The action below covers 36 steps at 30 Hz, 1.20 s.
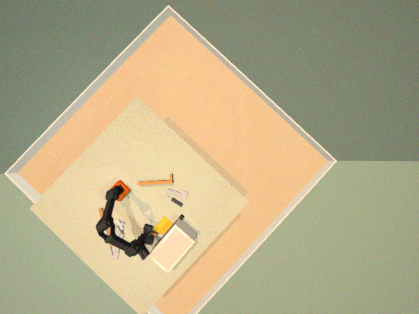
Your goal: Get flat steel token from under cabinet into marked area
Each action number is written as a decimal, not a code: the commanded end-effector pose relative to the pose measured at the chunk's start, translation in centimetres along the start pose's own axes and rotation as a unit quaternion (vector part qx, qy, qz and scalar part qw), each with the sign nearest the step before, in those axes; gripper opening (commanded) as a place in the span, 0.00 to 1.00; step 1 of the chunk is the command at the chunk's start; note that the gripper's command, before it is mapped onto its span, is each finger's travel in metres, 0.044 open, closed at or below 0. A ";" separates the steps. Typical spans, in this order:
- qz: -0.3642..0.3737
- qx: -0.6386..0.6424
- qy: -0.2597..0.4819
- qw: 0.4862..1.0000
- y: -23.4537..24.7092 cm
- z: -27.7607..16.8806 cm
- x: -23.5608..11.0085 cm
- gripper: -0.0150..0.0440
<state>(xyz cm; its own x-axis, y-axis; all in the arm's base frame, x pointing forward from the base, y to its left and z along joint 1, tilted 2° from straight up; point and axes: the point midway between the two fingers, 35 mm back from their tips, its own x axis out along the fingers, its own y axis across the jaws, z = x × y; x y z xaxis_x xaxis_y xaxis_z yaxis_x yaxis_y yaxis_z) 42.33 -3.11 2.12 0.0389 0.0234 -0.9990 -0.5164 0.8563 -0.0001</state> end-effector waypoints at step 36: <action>0.002 -0.001 0.002 1.000 2.1 -1.6 0.1 0.25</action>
<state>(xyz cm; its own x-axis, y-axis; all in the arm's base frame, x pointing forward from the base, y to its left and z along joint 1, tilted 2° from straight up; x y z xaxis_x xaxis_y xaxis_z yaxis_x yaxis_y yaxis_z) 40.29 -1.84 2.04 0.0370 0.0261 -0.9990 -0.5145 0.8575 0.0033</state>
